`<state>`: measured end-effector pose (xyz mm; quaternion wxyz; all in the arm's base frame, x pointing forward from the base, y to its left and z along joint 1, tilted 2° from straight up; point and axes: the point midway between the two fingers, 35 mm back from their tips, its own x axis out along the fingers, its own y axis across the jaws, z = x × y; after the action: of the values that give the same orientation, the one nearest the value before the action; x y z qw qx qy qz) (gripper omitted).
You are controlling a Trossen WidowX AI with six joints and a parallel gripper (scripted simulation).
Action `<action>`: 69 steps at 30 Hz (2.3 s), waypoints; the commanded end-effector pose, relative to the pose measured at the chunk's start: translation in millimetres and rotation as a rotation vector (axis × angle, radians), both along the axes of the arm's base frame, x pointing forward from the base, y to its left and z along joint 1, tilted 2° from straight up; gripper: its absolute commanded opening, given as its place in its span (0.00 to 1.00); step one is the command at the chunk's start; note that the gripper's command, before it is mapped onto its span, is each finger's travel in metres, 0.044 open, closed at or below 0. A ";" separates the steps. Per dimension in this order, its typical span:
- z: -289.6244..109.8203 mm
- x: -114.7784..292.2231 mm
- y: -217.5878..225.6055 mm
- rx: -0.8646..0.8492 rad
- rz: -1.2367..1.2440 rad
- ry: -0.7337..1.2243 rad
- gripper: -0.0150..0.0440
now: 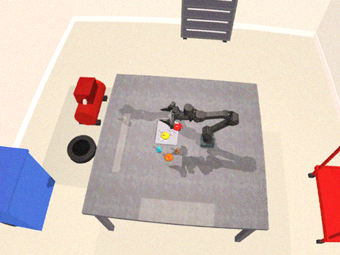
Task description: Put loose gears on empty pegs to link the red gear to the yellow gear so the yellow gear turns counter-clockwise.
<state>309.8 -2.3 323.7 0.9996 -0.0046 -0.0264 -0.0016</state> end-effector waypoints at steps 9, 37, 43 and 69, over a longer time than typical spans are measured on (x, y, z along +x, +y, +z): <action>-96.3 41.5 60.9 0.060 0.142 0.567 1.00; -256.4 -19.0 150.9 -0.130 0.157 1.562 1.00; -266.0 -18.3 151.2 -0.130 0.157 1.562 1.00; -281.2 -17.9 151.3 -0.130 0.157 1.562 0.42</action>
<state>291.8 149.2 42.9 0.7235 -0.0627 0.6832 0.0763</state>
